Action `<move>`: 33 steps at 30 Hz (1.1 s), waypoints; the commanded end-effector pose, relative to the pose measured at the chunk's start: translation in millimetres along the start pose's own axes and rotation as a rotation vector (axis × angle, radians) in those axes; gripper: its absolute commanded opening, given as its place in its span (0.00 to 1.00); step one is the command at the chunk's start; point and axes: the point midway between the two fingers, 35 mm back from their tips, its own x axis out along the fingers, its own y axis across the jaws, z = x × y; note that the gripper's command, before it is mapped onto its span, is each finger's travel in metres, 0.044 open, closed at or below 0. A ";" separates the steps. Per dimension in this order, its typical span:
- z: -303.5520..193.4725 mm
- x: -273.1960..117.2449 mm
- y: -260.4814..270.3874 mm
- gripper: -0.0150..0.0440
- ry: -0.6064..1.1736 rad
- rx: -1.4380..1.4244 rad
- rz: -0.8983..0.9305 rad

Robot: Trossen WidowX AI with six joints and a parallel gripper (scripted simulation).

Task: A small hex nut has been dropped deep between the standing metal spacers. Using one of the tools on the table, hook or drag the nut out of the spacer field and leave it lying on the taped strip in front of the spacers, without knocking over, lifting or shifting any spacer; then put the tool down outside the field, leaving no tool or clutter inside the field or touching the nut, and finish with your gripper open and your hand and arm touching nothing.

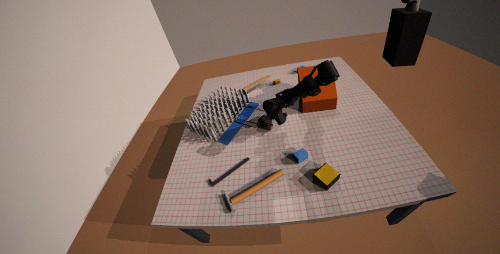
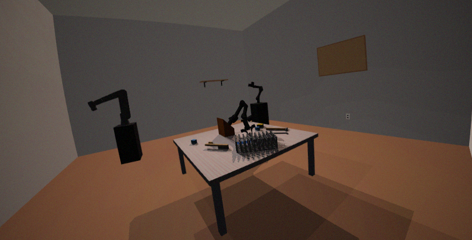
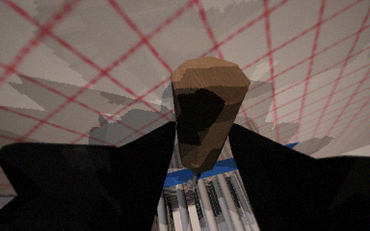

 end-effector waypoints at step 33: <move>-7.2 -17.0 -7.7 0.25 0.007 -0.001 0.001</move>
